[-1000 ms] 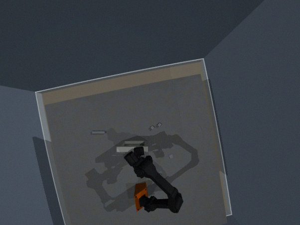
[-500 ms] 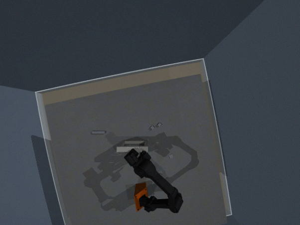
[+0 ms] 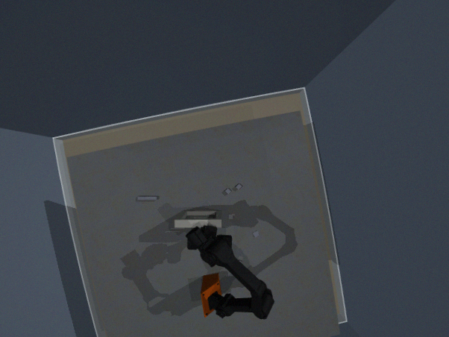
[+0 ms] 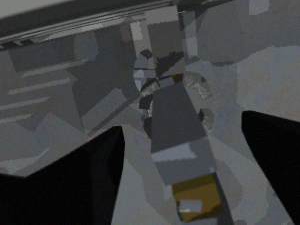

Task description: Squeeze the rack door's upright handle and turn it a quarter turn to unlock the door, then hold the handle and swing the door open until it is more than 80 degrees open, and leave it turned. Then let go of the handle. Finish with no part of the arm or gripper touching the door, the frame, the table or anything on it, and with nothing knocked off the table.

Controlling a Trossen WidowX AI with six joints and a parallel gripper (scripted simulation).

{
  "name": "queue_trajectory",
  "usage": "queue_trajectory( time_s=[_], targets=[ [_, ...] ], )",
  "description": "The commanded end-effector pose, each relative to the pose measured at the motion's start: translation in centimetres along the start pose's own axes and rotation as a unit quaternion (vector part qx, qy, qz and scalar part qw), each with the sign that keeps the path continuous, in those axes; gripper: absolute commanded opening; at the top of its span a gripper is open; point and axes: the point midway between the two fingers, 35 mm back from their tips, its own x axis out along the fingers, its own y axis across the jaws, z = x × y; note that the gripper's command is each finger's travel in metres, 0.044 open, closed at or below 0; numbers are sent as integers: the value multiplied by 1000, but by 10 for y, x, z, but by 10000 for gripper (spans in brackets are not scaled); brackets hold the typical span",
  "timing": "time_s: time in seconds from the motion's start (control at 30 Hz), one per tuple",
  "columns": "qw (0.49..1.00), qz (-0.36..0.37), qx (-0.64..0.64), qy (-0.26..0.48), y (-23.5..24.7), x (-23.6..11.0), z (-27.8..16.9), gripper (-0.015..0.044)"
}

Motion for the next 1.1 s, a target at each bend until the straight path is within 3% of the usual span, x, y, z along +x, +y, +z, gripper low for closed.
queue_trajectory(
  time_s=[0.0,0.47,1.0,1.07],
  targets=[
    [990,2,-143,1,1,0,0,290],
    [883,2,-470,0,1,0,0,290],
    [636,2,-772,0,0,0,0,290],
    [623,2,-782,0,0,0,0,290]
  ],
)
